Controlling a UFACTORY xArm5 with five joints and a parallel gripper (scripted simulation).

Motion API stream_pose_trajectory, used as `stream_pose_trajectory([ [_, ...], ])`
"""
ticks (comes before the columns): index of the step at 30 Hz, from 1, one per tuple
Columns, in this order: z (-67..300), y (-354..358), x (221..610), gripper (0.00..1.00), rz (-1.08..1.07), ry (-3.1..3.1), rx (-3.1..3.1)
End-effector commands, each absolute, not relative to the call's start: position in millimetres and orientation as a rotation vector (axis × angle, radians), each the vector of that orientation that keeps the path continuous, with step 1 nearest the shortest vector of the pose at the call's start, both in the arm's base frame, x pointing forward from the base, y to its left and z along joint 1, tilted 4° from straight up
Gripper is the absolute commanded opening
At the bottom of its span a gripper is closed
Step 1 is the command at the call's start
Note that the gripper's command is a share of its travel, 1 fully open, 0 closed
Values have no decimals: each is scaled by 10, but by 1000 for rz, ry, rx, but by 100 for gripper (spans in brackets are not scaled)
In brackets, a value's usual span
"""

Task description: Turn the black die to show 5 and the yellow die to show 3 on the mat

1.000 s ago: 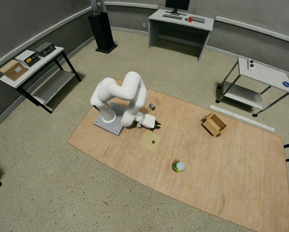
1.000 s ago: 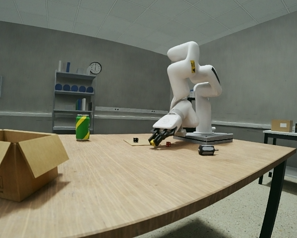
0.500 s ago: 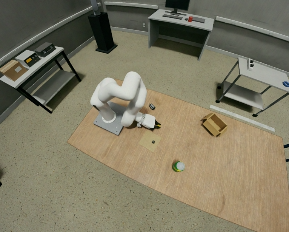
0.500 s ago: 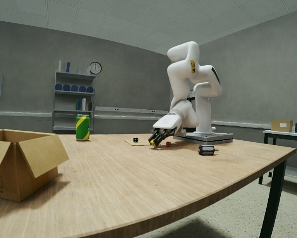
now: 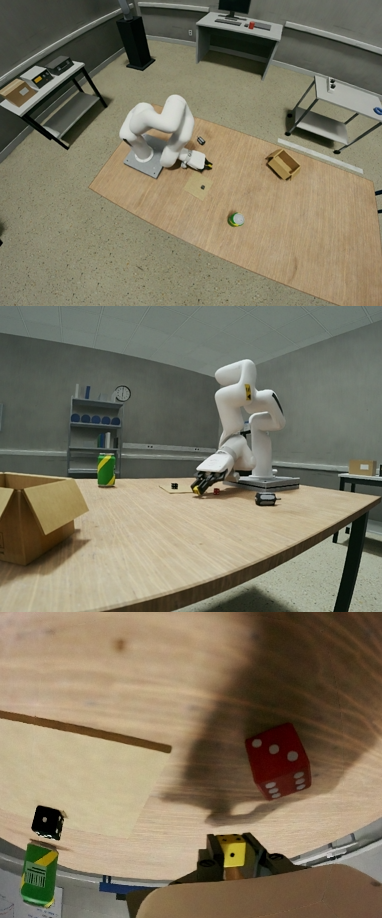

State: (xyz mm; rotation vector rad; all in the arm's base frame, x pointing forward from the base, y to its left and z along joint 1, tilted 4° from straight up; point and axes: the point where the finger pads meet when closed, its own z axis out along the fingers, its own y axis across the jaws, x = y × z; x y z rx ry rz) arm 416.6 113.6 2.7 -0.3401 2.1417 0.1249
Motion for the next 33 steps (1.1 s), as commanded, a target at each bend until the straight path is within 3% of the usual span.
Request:
stream_pose_trajectory([
  [1, -2, 1136, 4170, 15, 125, 2140, -340],
  [33, -41, 1133, 4172, 15, 124, 2140, -339],
])
